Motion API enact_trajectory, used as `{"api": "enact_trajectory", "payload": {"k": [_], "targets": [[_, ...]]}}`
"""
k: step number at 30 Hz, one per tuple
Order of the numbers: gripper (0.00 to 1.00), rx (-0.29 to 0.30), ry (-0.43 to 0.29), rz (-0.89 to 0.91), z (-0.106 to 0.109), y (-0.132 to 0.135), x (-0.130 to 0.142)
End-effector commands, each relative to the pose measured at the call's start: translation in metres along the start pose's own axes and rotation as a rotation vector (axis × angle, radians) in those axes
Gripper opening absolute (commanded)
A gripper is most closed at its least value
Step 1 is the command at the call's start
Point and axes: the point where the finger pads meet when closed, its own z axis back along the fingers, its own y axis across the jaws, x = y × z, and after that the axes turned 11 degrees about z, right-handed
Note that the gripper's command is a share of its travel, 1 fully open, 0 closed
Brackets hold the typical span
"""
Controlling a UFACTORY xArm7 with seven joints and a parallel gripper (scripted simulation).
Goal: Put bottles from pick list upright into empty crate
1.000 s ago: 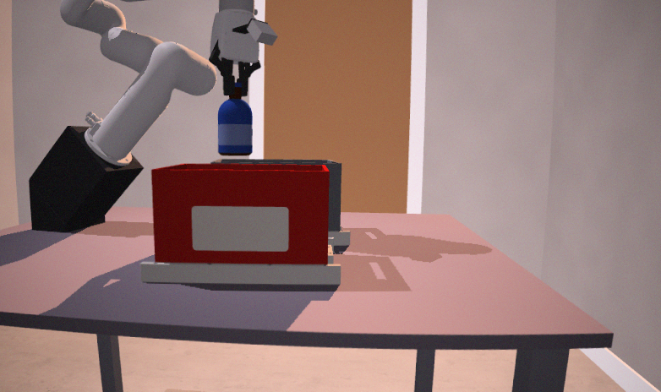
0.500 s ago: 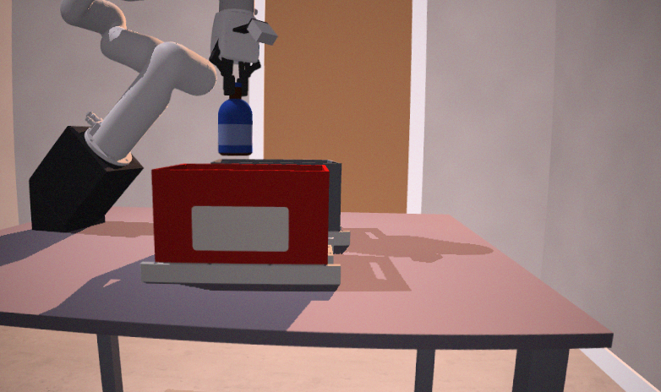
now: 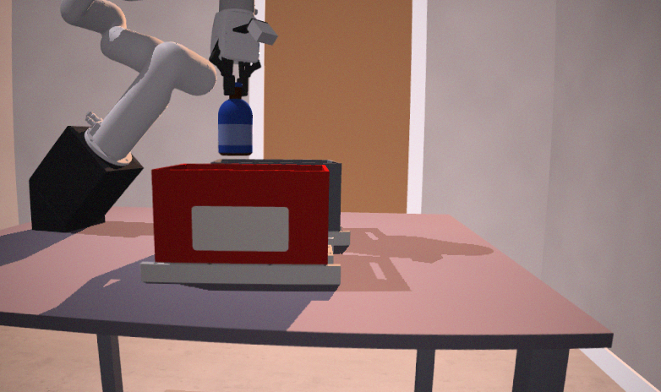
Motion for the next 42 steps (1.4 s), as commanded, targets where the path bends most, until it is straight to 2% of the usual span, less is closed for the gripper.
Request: {"api": "enact_trajectory", "payload": {"k": [1, 42], "targets": [[0.00, -0.001, 0.004, 0.000, 0.001, 0.000, -0.001], [0.00, -0.001, 0.004, 0.000, -0.032, 0.000, -0.001]]}}
